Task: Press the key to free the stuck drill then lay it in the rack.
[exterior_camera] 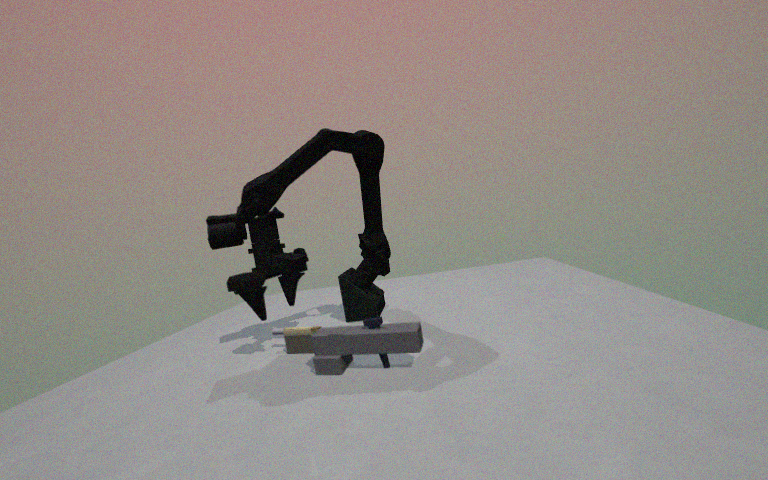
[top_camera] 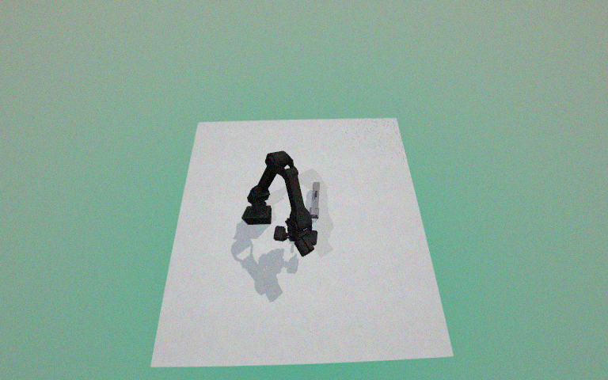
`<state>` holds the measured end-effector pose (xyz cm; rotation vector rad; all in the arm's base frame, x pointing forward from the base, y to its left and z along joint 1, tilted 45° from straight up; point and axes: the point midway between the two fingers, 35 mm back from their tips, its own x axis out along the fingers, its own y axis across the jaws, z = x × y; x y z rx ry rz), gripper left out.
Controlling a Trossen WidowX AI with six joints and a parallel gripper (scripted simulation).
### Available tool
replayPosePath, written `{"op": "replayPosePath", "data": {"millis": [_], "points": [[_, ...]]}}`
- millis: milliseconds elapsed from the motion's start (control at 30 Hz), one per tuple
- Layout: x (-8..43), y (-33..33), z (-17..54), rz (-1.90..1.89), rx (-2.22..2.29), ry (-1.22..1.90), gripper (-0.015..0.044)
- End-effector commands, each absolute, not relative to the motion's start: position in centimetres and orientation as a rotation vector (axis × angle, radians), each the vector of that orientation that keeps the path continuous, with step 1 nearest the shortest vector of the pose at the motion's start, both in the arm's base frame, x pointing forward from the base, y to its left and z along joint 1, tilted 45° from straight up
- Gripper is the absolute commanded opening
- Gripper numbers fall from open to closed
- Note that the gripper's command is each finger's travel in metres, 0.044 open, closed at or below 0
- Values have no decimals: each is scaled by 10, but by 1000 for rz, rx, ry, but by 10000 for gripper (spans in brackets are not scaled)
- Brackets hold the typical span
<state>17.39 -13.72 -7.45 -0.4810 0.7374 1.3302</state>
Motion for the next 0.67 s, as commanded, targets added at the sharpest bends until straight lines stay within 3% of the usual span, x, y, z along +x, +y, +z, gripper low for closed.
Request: {"op": "replayPosePath", "data": {"millis": [0, 200, 633], "points": [[162, -162, -76, 1194, -371, 912, 440], [117, -227, -73, 716, -28, 1316, 440], [33, -296, -54, -68, 443, 1595, 440]]}}
